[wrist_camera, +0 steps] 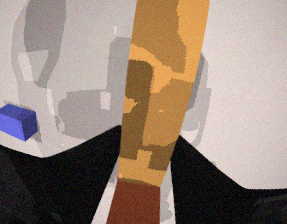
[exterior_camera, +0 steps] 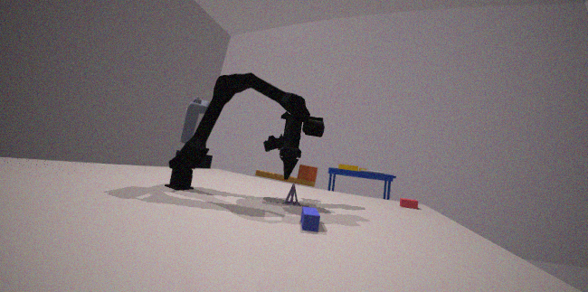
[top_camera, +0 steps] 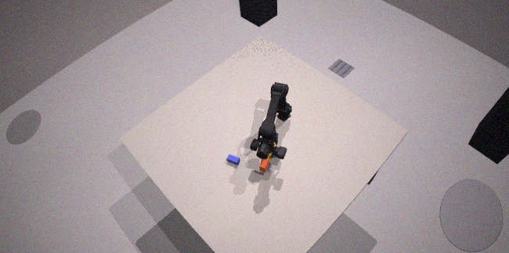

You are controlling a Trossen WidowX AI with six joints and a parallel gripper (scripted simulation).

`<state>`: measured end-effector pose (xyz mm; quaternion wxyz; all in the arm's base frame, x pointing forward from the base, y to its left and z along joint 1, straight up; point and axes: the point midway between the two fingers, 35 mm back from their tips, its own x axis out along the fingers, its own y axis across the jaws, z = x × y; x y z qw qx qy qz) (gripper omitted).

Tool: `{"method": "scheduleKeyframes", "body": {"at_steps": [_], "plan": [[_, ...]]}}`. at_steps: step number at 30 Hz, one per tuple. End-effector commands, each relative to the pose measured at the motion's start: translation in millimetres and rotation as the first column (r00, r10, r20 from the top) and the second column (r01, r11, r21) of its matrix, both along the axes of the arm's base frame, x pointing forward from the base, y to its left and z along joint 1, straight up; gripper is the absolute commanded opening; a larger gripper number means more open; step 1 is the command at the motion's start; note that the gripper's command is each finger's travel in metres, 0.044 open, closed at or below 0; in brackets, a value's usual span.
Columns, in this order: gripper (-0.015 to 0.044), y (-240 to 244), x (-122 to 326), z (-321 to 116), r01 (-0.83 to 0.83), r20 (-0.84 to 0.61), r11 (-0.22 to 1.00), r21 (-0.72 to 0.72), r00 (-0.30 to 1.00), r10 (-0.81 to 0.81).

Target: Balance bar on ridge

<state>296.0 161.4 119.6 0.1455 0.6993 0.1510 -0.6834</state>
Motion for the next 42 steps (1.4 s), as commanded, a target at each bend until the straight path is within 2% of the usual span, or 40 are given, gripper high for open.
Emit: {"method": "scheduleKeyframes", "body": {"at_steps": [1,42], "plan": [[0.0,0.0,0.7,-0.2,-0.003,0.003,1.0,0.0,1.0,0.003],[0.0,0.1,0.9,-3.6,-0.003,0.003,1.0,0.0,1.0,0.003]]}}
